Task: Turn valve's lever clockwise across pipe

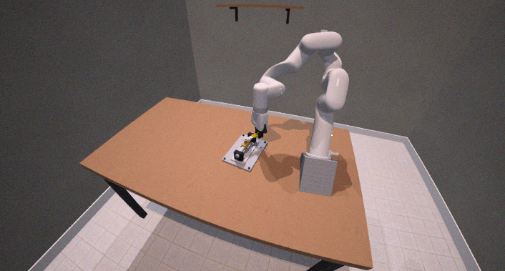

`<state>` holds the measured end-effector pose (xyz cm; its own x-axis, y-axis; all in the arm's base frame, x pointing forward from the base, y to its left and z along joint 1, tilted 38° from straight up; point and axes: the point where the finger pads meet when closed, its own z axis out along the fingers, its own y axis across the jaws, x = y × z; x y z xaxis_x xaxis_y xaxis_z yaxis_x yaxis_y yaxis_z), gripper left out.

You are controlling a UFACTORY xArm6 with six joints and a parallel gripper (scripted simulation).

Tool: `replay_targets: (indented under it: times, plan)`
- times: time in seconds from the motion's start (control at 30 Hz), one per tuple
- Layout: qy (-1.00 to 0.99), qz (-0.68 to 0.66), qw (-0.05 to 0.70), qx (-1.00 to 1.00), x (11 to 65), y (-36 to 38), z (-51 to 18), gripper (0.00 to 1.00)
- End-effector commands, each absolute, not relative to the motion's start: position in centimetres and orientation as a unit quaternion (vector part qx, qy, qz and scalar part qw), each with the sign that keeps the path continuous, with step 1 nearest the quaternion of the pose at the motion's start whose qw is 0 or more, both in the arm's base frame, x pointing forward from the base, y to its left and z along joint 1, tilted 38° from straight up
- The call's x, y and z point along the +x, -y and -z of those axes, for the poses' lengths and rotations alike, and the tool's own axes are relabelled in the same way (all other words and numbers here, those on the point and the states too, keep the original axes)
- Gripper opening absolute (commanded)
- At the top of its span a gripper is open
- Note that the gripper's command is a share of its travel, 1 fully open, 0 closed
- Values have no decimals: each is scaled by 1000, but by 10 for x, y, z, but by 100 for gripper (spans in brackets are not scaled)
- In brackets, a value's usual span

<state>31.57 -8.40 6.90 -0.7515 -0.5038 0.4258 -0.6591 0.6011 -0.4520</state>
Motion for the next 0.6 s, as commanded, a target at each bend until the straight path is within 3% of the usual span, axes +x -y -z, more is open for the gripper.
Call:
replay_targets:
  times: [0.0, 0.57]
  plan:
    - [889, -302, 125, 321, 314, 81, -67, 0]
    - [903, -308, 111, 278, 308, 76, -63, 0]
